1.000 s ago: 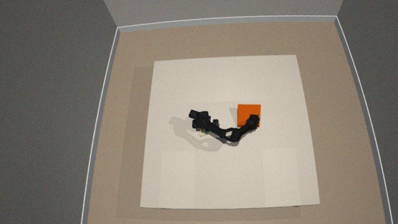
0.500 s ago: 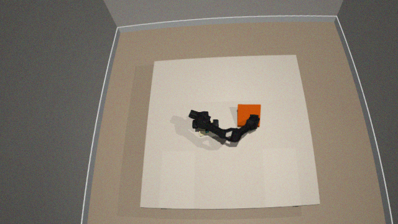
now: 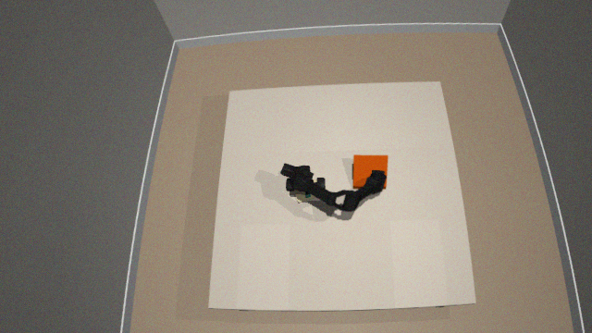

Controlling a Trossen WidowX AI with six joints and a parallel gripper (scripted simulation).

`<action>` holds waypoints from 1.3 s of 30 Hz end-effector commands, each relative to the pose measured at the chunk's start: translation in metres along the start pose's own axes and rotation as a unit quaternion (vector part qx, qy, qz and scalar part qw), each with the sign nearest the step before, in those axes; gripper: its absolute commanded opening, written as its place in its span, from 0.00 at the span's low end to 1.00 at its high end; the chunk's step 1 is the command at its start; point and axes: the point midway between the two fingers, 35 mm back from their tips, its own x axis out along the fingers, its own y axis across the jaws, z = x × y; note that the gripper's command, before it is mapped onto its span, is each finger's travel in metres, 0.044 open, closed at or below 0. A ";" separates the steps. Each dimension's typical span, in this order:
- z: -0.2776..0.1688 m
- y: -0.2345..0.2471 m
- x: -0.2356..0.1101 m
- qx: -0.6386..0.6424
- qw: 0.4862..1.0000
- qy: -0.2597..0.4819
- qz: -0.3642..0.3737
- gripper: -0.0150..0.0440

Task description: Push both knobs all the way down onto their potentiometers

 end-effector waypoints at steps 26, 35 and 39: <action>-0.001 0.000 0.009 0.002 1.000 0.003 0.001 0.25; -0.001 0.000 0.014 0.002 1.000 0.003 0.001 0.25; -0.001 0.000 0.014 0.002 1.000 0.003 0.001 0.25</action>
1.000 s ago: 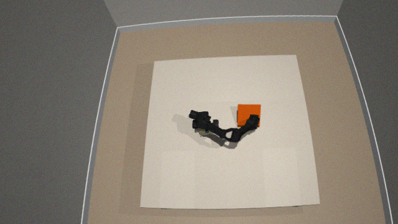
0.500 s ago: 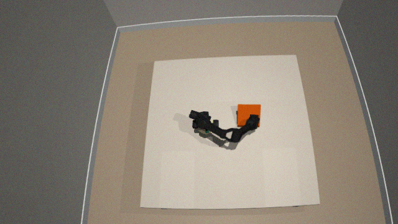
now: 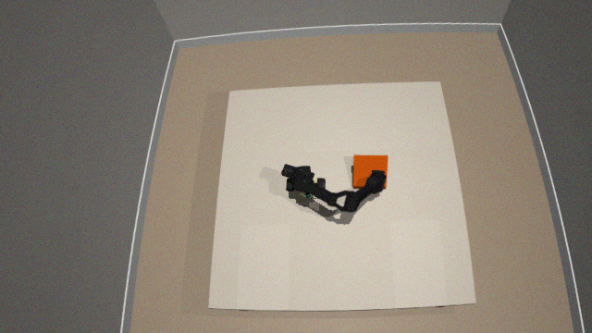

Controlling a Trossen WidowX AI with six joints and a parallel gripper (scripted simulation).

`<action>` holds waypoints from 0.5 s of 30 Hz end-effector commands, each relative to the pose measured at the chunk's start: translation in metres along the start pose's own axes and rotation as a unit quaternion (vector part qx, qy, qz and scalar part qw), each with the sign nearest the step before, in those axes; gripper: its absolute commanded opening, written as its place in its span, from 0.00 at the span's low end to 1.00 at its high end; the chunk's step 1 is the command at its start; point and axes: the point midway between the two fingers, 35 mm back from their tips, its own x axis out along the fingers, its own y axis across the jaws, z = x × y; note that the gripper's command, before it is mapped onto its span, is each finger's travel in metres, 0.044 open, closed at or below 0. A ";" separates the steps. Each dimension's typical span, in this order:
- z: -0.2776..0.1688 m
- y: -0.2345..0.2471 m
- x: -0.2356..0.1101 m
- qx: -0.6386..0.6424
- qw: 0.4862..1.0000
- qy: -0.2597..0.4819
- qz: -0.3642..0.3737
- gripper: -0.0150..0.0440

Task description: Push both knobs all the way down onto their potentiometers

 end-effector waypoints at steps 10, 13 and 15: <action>-0.003 0.001 0.014 -0.005 1.000 0.003 -0.006 0.25; -0.003 0.001 0.014 -0.005 1.000 0.003 -0.006 0.25; -0.003 0.001 0.014 -0.005 1.000 0.003 -0.006 0.25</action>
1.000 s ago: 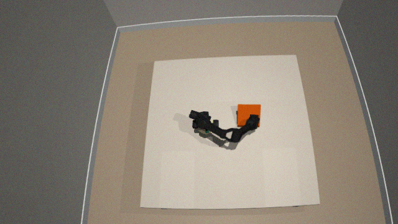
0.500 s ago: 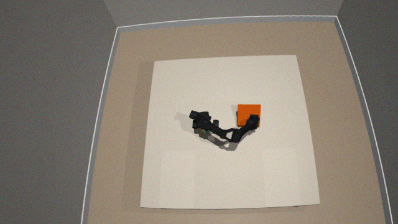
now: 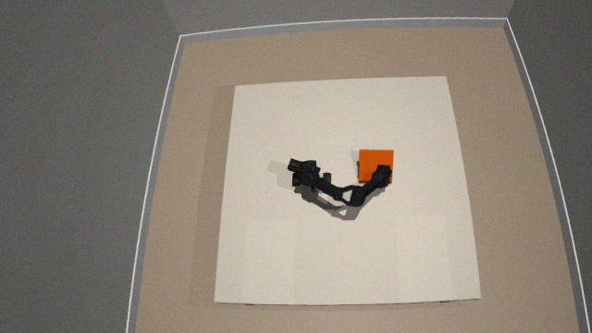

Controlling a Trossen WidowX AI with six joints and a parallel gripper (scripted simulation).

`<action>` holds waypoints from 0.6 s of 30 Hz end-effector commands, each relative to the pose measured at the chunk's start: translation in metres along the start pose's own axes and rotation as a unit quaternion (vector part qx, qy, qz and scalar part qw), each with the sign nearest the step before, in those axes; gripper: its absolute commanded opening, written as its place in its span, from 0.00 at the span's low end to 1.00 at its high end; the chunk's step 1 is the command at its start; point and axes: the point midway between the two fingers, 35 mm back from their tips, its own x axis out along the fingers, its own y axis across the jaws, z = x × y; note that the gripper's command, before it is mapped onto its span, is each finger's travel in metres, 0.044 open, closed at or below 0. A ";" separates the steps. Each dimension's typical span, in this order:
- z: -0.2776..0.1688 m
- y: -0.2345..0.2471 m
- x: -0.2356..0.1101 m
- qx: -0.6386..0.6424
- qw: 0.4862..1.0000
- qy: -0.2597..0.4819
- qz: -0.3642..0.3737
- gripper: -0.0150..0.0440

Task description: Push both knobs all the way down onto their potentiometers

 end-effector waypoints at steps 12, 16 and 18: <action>-0.004 0.001 0.017 -0.007 1.000 0.003 -0.008 0.25; -0.004 0.001 0.017 -0.007 1.000 0.003 -0.008 0.25; -0.004 0.001 0.017 -0.007 1.000 0.003 -0.008 0.25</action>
